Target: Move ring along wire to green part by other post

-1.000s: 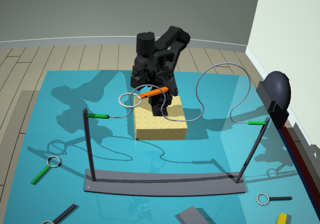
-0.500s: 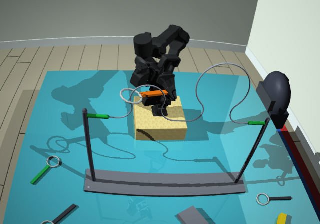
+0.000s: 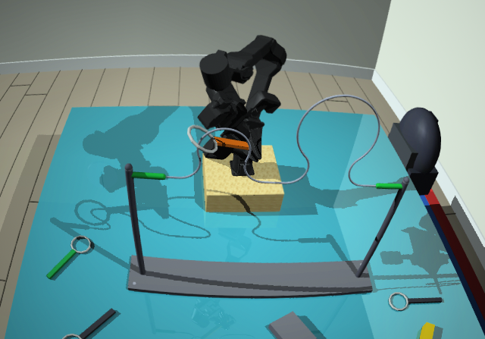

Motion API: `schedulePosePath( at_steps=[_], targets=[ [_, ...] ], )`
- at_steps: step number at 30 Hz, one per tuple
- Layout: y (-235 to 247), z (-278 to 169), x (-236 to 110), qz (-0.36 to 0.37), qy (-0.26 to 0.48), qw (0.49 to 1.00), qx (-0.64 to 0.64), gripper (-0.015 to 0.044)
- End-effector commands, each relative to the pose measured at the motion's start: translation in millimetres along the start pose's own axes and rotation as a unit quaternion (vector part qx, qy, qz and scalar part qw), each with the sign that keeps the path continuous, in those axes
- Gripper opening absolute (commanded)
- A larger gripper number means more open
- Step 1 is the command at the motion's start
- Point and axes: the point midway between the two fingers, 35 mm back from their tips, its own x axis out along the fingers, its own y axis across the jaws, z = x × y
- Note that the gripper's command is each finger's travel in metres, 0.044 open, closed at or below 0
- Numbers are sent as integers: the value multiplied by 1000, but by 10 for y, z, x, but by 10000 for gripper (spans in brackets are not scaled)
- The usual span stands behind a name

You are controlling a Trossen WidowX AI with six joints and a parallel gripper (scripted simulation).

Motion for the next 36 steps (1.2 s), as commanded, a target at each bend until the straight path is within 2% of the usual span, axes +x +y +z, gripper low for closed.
schedulePosePath(
  at_steps=[1, 18, 36],
  targets=[
    [-42, 16, -3, -22, -2, 999, -40, -150],
    [-273, 70, -27, -116, -9, 974, -195, -150],
    [-479, 200, -96, -212, -17, 911, -353, -150]
  ],
)
